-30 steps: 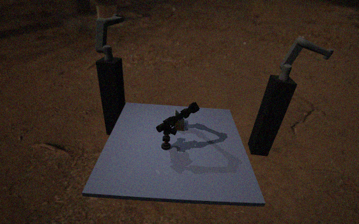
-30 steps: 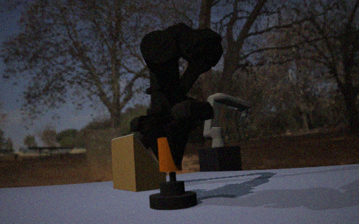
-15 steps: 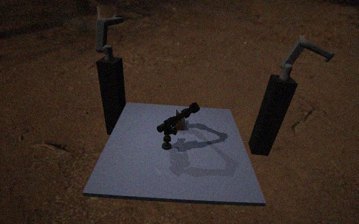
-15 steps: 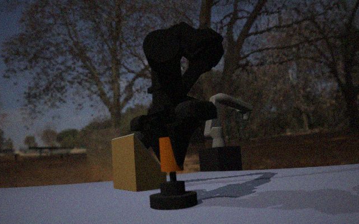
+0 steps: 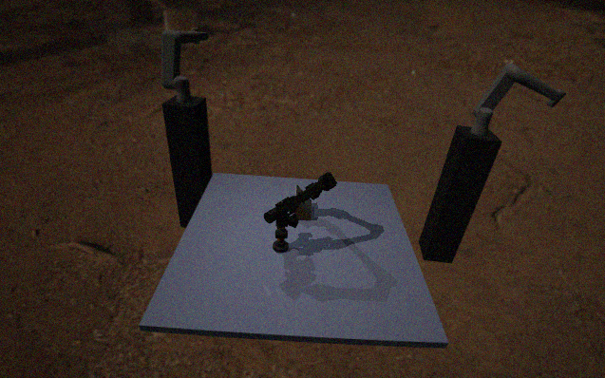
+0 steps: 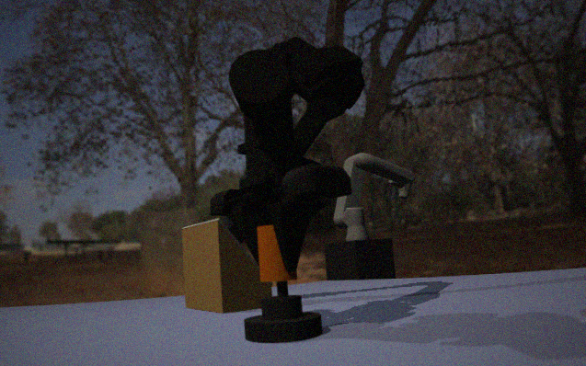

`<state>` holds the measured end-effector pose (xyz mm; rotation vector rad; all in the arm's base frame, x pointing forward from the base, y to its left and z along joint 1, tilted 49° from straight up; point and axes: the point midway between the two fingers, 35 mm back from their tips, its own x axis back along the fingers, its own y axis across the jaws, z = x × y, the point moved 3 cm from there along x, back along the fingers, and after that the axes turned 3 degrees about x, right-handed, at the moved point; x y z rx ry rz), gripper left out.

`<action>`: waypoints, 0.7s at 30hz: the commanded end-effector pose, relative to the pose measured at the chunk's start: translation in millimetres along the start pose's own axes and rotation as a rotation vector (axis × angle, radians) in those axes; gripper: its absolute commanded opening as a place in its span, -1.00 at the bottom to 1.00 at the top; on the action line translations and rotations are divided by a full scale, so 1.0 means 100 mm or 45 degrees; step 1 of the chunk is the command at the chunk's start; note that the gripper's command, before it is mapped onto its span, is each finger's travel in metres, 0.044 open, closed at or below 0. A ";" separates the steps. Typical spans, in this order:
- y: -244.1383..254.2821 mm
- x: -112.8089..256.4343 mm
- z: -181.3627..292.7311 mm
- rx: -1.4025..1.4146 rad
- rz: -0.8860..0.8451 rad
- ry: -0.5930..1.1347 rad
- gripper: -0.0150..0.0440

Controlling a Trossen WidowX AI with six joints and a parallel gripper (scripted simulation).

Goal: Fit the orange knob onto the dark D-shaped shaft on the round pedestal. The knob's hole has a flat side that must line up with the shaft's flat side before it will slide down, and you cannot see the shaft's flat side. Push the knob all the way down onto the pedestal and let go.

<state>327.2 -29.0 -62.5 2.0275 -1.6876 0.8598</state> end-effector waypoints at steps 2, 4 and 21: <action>0.01 0.03 0.00 0.006 0.007 0.007 -0.49; 0.00 0.04 0.00 0.006 0.007 0.007 -0.49; -0.04 0.00 0.00 0.006 0.007 0.007 -0.49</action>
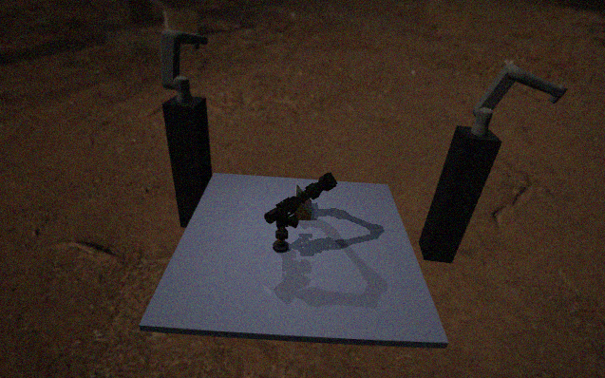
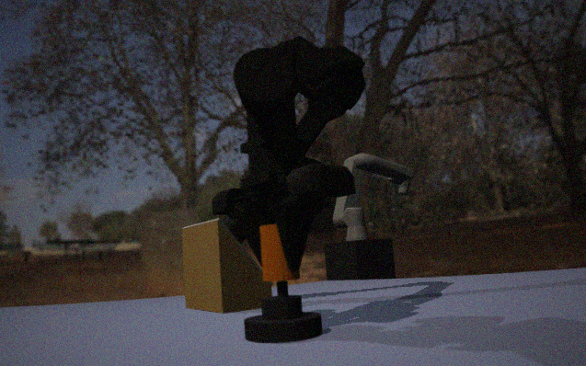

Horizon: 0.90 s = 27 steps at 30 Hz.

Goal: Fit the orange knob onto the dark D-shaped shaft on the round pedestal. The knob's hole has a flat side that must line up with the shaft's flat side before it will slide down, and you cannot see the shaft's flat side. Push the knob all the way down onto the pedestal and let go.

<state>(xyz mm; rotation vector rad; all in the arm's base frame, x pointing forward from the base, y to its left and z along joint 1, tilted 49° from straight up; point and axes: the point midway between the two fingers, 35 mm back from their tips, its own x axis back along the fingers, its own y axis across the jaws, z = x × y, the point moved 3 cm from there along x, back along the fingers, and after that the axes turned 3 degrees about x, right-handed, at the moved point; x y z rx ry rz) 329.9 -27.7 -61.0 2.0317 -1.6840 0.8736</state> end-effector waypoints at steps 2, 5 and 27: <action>-0.01 -0.02 0.02 -0.007 0.007 0.002 -0.49; -0.01 -0.01 0.02 -0.007 0.007 0.002 -0.49; 0.03 0.05 0.00 0.259 0.007 0.003 -0.49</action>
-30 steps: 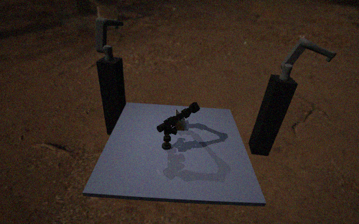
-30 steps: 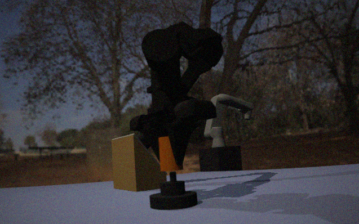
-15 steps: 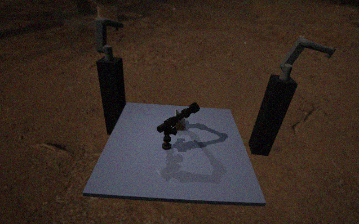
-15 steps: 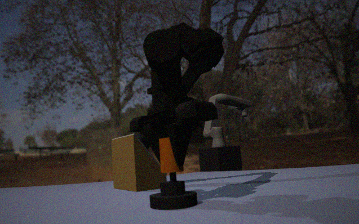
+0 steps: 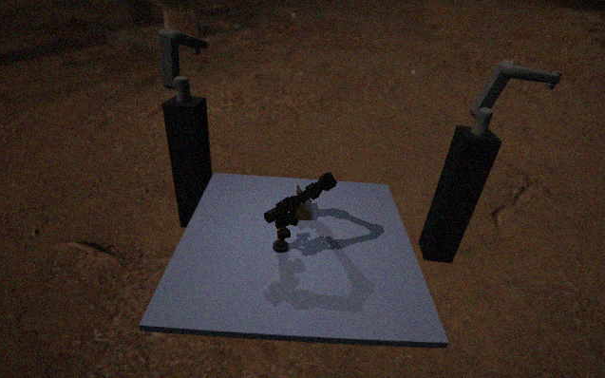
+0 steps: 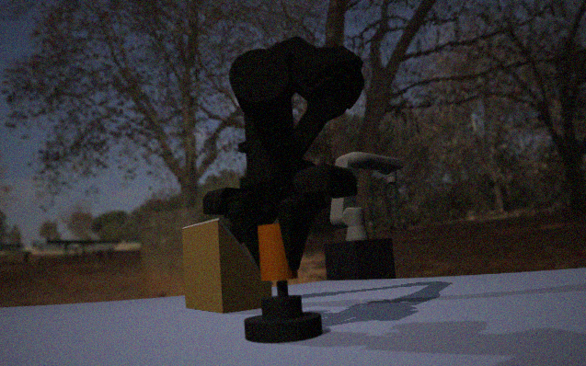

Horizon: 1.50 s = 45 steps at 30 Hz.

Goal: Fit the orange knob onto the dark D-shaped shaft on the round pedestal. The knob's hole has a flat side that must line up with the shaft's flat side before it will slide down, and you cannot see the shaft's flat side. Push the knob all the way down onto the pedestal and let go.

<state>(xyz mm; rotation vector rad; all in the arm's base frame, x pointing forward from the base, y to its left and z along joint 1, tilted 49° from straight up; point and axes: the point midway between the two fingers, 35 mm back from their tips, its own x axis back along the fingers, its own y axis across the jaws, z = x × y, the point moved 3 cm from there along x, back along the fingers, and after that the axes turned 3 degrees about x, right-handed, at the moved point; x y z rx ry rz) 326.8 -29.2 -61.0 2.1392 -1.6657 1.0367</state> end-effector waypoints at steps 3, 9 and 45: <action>-0.01 0.04 0.00 0.052 0.004 0.011 -0.49; -0.03 0.02 0.02 0.052 0.004 0.011 -0.49; -0.03 0.03 0.01 0.319 0.003 0.011 -0.49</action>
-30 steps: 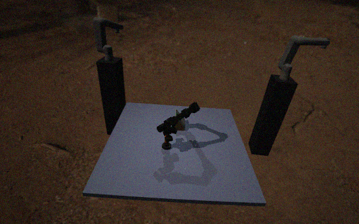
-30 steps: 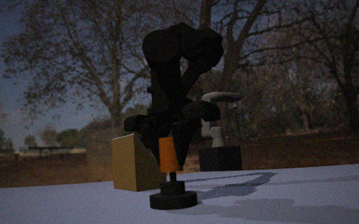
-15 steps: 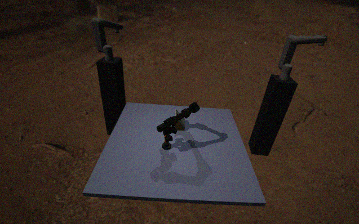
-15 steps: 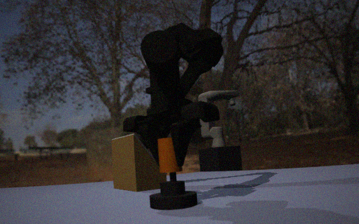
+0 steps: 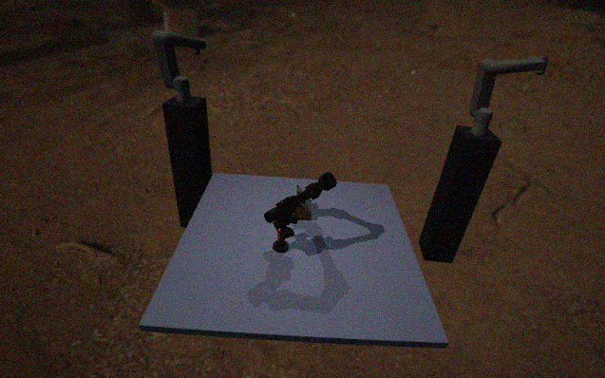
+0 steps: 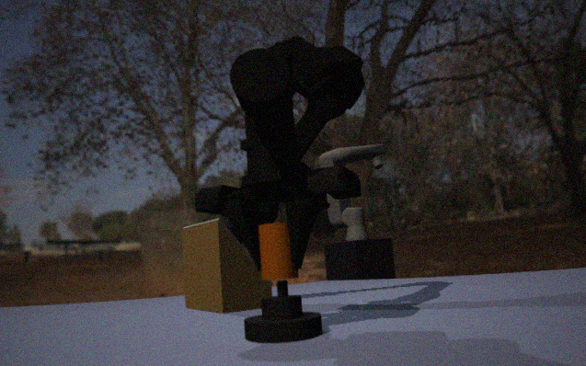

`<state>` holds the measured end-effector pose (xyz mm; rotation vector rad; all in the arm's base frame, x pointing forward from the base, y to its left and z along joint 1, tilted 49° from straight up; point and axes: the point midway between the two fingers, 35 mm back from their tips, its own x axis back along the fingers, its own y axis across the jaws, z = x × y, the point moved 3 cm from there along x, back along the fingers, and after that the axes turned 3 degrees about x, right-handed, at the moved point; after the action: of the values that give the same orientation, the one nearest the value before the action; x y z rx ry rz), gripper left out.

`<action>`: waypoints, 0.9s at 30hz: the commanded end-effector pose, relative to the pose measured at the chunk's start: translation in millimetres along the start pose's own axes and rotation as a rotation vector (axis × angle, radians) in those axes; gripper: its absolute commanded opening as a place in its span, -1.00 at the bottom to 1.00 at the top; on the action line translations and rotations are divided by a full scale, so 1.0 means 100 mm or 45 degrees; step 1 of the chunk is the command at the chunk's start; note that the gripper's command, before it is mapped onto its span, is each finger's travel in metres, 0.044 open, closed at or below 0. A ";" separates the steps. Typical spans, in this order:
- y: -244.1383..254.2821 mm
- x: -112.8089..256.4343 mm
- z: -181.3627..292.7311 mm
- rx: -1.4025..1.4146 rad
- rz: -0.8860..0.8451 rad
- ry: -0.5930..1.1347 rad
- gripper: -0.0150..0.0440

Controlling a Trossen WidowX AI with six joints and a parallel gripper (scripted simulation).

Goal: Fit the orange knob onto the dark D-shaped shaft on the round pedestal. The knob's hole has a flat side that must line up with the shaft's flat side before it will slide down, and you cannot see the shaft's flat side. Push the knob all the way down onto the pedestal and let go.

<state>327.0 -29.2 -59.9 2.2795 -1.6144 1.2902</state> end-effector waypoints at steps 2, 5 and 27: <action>-0.02 0.02 0.04 0.020 0.001 0.011 -0.49; -0.01 0.01 0.04 0.020 0.001 0.011 -0.49; -0.01 0.03 0.01 0.019 0.001 0.011 -0.49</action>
<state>326.4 -28.7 -60.8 2.2864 -1.6112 1.2975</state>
